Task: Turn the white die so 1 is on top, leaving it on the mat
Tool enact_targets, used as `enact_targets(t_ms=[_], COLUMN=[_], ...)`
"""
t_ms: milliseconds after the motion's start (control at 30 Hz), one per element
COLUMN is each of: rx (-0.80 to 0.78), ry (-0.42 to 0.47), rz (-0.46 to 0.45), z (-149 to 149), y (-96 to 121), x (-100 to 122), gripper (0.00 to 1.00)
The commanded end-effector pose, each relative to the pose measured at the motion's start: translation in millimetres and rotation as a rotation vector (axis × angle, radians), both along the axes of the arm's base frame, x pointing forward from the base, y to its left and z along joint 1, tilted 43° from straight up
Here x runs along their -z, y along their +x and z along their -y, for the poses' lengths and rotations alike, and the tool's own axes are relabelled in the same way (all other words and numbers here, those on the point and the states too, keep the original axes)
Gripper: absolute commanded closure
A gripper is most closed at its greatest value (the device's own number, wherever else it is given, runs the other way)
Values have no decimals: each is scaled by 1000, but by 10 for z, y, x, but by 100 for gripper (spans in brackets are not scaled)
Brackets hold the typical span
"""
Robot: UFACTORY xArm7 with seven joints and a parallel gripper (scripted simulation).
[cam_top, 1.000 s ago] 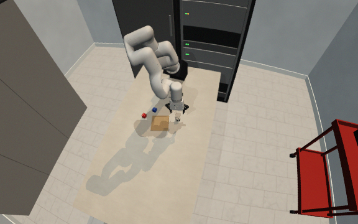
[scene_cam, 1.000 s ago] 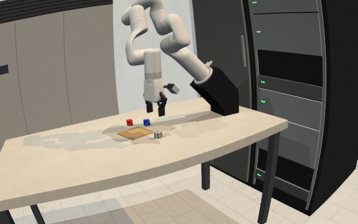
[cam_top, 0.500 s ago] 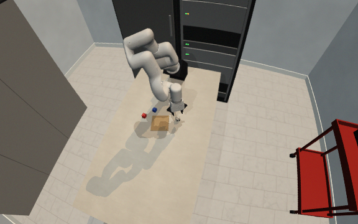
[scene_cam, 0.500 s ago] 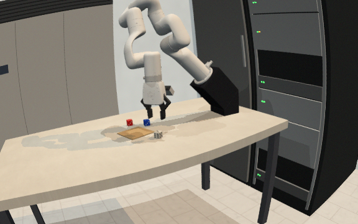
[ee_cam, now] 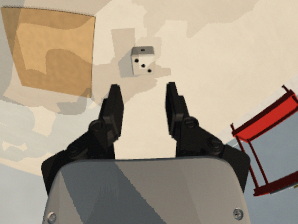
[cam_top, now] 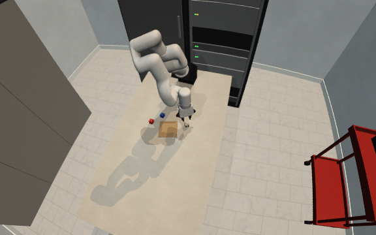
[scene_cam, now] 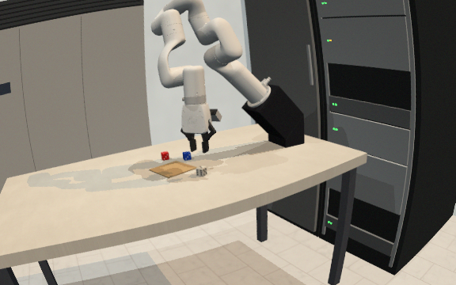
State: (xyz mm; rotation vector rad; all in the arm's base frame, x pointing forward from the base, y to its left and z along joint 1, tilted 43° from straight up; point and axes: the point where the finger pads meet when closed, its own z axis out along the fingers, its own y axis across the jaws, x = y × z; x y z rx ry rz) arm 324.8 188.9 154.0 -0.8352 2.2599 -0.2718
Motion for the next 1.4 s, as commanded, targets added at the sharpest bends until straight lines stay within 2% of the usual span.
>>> enact_targets(t_ms=[0,800,1367], rx=[-1,-1,-1], ry=[1,1,1], rz=[1,1,1], z=[-6,-6,-11], y=[2,8,92], x=[-7,-1,86], gripper=[53,53,53])
